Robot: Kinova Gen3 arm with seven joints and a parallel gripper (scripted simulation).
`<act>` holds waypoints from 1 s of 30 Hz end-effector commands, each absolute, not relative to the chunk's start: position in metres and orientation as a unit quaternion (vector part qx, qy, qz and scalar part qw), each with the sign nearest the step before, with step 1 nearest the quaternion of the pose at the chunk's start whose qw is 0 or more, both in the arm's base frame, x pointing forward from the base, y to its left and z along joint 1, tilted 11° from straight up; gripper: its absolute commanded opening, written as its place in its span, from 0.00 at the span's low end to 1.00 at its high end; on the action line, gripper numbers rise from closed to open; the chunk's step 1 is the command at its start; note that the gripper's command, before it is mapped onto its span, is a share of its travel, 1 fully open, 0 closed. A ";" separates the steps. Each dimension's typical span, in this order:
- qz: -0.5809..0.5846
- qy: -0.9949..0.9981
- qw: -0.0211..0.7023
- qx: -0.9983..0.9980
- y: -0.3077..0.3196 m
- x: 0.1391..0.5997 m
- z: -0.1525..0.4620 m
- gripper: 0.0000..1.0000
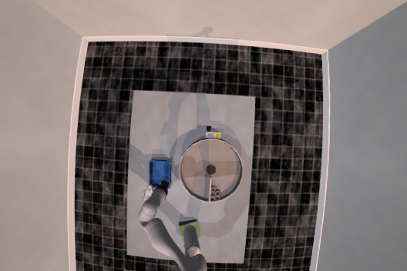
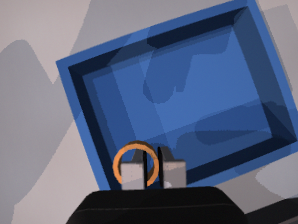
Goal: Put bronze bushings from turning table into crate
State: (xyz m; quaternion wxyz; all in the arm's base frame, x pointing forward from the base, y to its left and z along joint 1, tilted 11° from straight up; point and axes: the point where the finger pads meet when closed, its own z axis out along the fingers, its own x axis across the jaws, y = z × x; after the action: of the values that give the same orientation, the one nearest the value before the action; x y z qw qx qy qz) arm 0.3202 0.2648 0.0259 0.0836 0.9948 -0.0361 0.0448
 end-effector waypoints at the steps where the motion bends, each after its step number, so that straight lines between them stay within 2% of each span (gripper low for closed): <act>1: 0.045 -0.036 0.083 0.995 0.265 0.321 0.023 0.00; 30: 0.045 -0.036 0.083 0.995 0.262 0.322 0.010 0.00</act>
State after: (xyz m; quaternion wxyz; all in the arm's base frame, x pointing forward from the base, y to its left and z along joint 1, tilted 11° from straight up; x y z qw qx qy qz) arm 0.3215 0.2617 0.0095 0.0839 0.9948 -0.0361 0.0446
